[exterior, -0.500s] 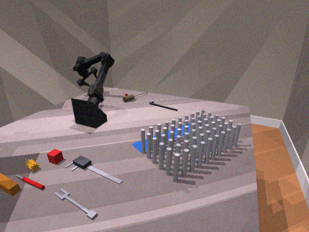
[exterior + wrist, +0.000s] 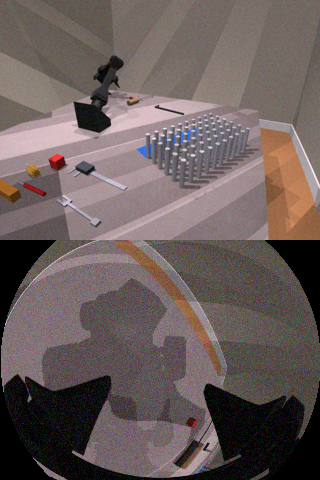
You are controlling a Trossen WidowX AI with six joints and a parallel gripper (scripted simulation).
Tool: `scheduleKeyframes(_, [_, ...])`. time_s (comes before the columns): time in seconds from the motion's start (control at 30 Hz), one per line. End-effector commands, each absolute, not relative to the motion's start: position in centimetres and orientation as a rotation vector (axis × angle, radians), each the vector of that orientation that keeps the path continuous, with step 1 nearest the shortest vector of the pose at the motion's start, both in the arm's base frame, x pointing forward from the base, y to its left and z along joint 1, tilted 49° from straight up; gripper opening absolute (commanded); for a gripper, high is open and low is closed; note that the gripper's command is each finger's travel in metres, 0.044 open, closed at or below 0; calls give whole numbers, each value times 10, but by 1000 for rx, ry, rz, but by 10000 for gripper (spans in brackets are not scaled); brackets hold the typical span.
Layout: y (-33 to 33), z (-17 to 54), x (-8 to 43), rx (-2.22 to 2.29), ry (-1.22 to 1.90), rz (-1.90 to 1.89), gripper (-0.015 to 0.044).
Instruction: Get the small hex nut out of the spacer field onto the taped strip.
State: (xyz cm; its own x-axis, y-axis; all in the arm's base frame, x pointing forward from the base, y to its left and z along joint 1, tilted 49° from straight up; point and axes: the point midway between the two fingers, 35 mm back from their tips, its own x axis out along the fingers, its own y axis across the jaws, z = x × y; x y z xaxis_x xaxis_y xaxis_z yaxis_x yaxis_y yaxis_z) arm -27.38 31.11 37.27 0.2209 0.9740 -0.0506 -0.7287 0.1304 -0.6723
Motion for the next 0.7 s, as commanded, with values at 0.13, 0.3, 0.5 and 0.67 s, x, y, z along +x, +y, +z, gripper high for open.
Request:
scheduleKeyframes(0.13, [366,418,-159,-479,-312,1146,440])
scheduleKeyframes(0.3, [379,444,-87,-368,-265,1042,440])
scheduleKeyframes(0.5, [382,469,-2,-202,-224,919,440])
scheduleKeyframes(0.67, [374,483,50,-94,-214,841,440])
